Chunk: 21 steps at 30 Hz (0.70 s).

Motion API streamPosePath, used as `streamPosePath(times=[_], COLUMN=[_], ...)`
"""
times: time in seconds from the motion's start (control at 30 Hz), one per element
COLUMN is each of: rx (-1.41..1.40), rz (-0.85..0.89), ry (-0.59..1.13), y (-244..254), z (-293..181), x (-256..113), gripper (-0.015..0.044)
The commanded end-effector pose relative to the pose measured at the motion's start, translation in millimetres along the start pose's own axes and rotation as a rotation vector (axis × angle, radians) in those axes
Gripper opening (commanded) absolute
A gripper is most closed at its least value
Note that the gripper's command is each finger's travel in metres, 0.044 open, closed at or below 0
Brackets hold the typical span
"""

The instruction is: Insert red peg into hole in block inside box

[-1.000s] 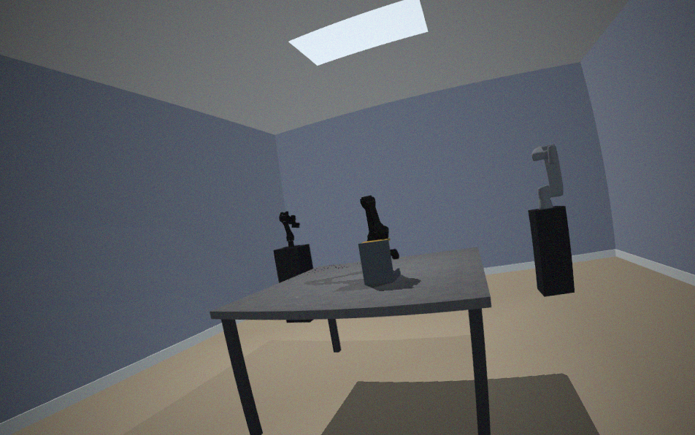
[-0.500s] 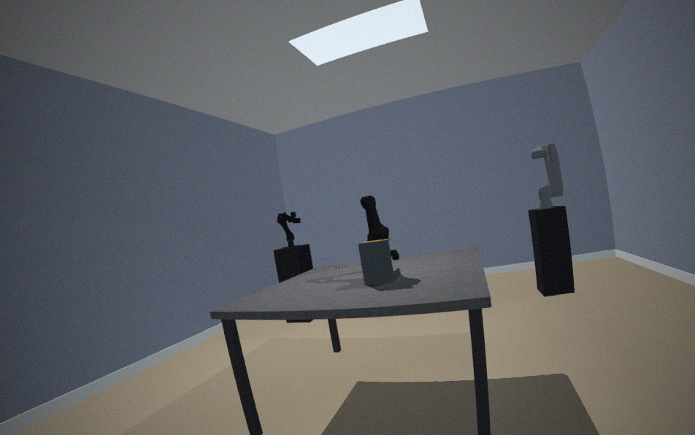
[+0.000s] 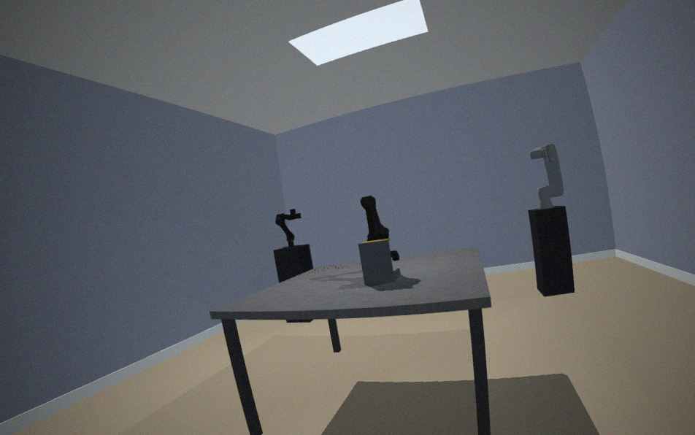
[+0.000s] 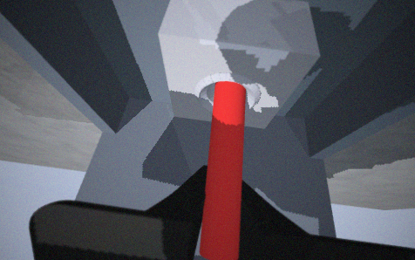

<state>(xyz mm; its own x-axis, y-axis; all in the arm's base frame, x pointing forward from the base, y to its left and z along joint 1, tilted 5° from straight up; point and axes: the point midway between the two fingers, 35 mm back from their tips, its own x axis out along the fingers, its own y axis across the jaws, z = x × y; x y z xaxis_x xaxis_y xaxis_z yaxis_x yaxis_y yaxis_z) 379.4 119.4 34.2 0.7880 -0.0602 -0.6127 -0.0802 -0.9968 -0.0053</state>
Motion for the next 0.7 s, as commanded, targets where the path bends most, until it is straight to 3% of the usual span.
streamPosePath(times=[0.0,0.2,0.47,0.67], rx=[-0.010,-0.010,0.000,-0.001], rz=[-0.001,-0.001,0.000,0.000], ry=[-0.021,-0.021,-0.001,-0.001], y=[1.1,1.1,0.0,-0.1], z=[8.3,8.3,0.3,-0.2], x=[0.8,0.8,0.3,-1.6], gripper=[0.0000,0.0000,0.0210,0.0220])
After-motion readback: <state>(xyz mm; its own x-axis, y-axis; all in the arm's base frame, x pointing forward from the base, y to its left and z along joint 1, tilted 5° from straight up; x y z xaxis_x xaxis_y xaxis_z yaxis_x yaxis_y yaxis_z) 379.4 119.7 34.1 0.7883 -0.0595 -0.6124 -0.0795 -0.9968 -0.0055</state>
